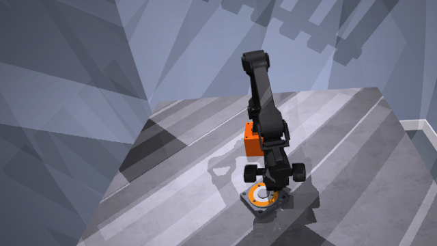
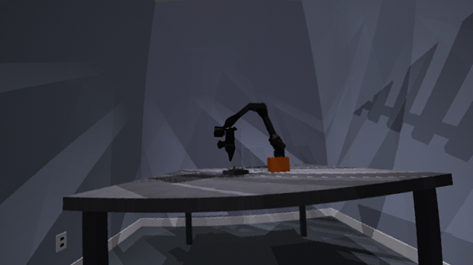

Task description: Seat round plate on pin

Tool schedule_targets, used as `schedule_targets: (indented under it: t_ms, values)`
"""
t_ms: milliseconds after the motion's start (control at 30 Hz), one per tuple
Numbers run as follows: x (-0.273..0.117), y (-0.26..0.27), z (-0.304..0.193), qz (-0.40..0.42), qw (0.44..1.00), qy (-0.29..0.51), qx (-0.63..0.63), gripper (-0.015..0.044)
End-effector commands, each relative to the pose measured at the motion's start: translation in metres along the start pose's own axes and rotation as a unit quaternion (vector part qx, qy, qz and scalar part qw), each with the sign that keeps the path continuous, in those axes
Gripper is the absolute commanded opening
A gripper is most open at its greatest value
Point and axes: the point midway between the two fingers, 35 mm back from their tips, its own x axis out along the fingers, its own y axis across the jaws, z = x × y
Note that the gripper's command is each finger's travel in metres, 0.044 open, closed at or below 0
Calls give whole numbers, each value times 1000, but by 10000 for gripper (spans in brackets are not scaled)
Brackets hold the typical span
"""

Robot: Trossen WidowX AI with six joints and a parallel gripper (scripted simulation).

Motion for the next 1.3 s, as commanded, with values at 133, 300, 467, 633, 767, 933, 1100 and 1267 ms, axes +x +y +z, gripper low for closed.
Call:
schedule_targets:
  t_ms: [133, 300, 467, 633, 767, 933, 1100, 1267]
  values:
    - [39, 1, -4, 3, 1000, 7, -2, 0]
    - [39, 2, -5, 3, 1000, 7, -2, 0]
    - [39, 5, -11, 3, 1000, 8, -2, 0]
    - [39, 7, -17, 3, 1000, 8, -2, 0]
    - [40, 8, -21, 3, 1000, 8, -2, 0]
    - [40, 9, -27, 4, 1000, 8, -2, 0]
    - [39, 9, -33, 4, 1000, 9, -2, 0]
    - [39, 9, -39, 4, 1000, 9, -2, 0]
